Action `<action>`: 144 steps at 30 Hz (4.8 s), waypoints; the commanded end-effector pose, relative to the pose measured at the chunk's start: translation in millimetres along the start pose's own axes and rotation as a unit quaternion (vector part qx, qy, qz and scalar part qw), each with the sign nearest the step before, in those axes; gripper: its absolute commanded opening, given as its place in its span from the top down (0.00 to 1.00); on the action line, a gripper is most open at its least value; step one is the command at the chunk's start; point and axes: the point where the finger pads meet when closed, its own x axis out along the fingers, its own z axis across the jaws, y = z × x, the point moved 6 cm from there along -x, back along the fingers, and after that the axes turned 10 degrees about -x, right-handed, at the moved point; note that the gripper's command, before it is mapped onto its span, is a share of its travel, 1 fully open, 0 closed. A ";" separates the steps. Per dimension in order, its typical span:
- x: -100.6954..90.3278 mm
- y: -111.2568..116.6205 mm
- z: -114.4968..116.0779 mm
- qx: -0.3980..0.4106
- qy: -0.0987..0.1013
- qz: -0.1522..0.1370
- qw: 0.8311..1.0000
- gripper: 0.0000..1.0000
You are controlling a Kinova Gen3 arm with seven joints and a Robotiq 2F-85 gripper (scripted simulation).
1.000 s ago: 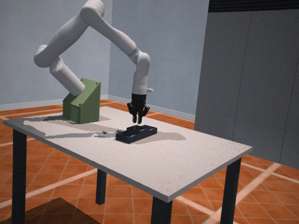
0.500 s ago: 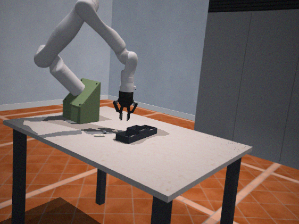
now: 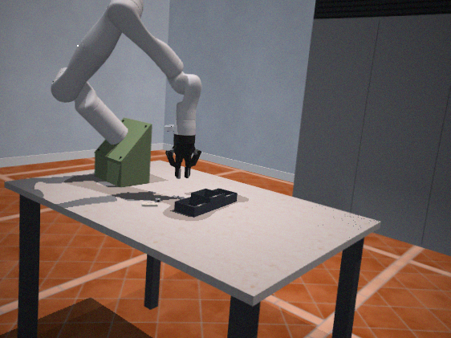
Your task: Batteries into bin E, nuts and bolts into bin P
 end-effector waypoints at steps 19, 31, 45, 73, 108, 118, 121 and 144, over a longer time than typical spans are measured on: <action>2.0 -0.7 -2.5 -0.056 -0.001 0.009 0.998 0.70; 2.0 -0.7 -2.3 -0.056 -0.001 0.009 0.998 0.70; 34.0 1.7 -2.8 -0.056 -0.001 0.009 0.998 0.70; 68.3 1.4 -2.2 -0.056 -0.001 0.009 0.998 0.70; 75.0 1.4 -2.2 -0.056 -0.001 0.009 0.998 0.90; 75.0 1.4 -2.2 -0.056 -0.001 0.008 0.998 0.90; 75.0 1.4 -2.2 -0.056 -0.001 0.008 0.998 0.90; 15.0 0.3 -2.2 -0.056 -0.001 0.009 0.998 0.90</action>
